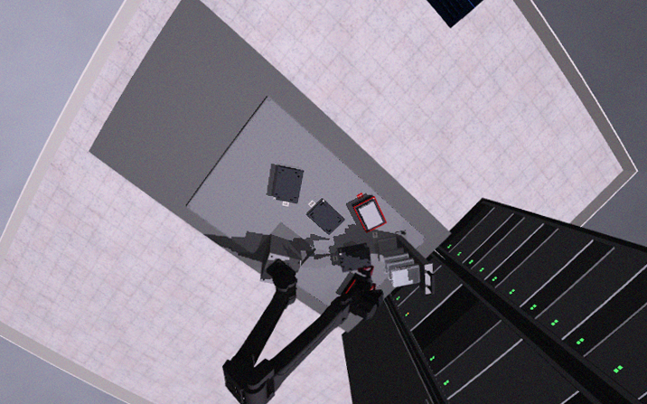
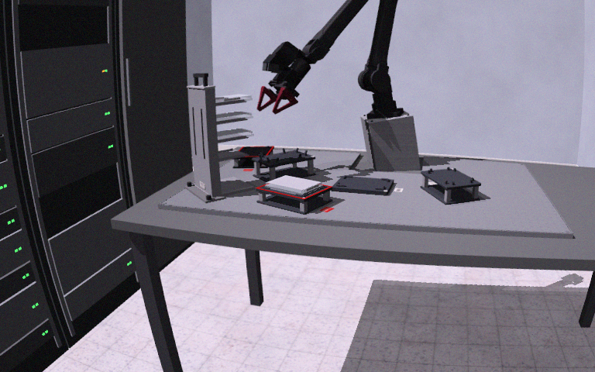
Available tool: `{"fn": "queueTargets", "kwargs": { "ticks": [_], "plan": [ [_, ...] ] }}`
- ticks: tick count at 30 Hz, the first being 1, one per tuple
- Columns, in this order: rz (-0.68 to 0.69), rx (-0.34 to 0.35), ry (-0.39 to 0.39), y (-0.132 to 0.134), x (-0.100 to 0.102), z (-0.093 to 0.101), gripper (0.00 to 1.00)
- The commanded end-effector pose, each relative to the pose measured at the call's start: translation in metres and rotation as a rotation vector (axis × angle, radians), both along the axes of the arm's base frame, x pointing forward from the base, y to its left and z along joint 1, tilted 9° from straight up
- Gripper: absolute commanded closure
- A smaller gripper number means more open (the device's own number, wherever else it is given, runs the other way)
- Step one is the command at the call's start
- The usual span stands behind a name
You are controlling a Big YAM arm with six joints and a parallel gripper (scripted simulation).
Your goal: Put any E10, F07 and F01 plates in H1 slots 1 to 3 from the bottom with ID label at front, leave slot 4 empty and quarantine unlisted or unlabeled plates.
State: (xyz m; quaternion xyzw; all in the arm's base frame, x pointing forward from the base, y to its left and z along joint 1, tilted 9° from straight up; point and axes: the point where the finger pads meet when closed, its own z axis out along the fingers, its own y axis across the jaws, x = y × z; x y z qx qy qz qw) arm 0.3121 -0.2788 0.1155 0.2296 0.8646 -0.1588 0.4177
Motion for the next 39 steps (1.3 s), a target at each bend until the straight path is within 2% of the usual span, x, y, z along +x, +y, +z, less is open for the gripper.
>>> {"fn": "queueTargets", "kwargs": {
  "ticks": [1, 7, 8, 9, 14, 17, 39],
  "plan": [
    [0.004, -0.027, -0.020, 0.000, -0.002, 0.011, 0.00],
    [0.000, -0.020, -0.010, 0.004, -0.013, 0.007, 0.00],
    [0.004, -0.041, -0.033, 0.003, -0.009, 0.012, 0.00],
    [0.007, -0.020, -0.013, 0.004, -0.008, -0.001, 0.00],
    [0.002, -0.020, -0.013, 0.001, -0.009, -0.010, 0.00],
    [0.000, -0.025, -0.019, 0.000, -0.009, -0.008, 0.00],
    [0.000, -0.019, -0.011, -0.003, -0.008, -0.045, 0.00]
  ]
}}
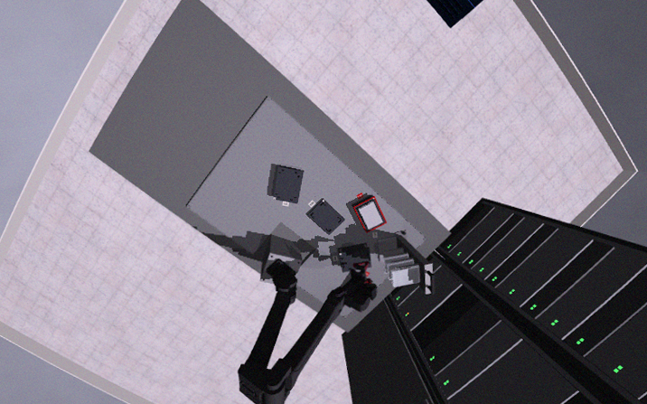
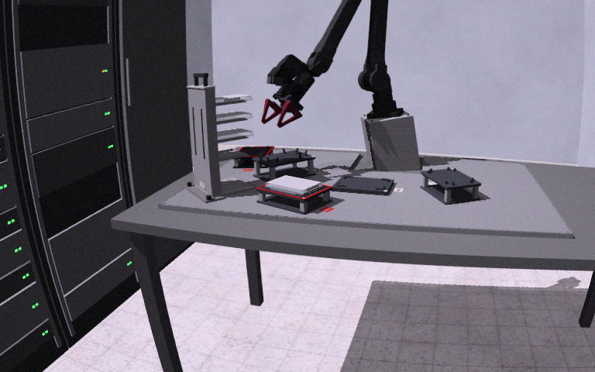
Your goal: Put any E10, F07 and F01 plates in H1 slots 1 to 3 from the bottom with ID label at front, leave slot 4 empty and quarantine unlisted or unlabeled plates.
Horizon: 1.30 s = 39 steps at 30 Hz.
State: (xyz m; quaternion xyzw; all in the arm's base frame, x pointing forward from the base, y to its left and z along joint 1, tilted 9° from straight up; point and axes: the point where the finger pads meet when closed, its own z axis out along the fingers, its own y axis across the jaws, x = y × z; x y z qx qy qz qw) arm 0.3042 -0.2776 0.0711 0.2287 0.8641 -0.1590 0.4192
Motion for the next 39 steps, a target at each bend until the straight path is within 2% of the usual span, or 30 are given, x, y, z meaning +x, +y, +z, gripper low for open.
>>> {"fn": "queueTargets", "kwargs": {
  "ticks": [1, 4, 5, 6, 23, 26, 28, 29, 39],
  "plan": [
    [0.000, -0.017, -0.009, -0.004, 0.000, -0.003, 0.00],
    [0.002, -0.017, -0.013, -0.005, 0.004, -0.004, 0.00],
    [0.004, -0.039, -0.037, -0.015, 0.017, 0.010, 0.00],
    [0.007, -0.041, -0.042, -0.016, 0.022, 0.013, 0.00],
    [0.005, -0.022, -0.032, -0.026, 0.042, 0.011, 0.00],
    [0.003, -0.042, -0.048, -0.028, 0.041, 0.022, 0.00],
    [0.003, -0.042, -0.048, -0.028, 0.041, 0.022, 0.00],
    [0.001, -0.027, -0.027, -0.024, 0.033, 0.009, 0.00],
    [0.001, -0.027, -0.027, -0.024, 0.033, 0.009, 0.00]
  ]
}}
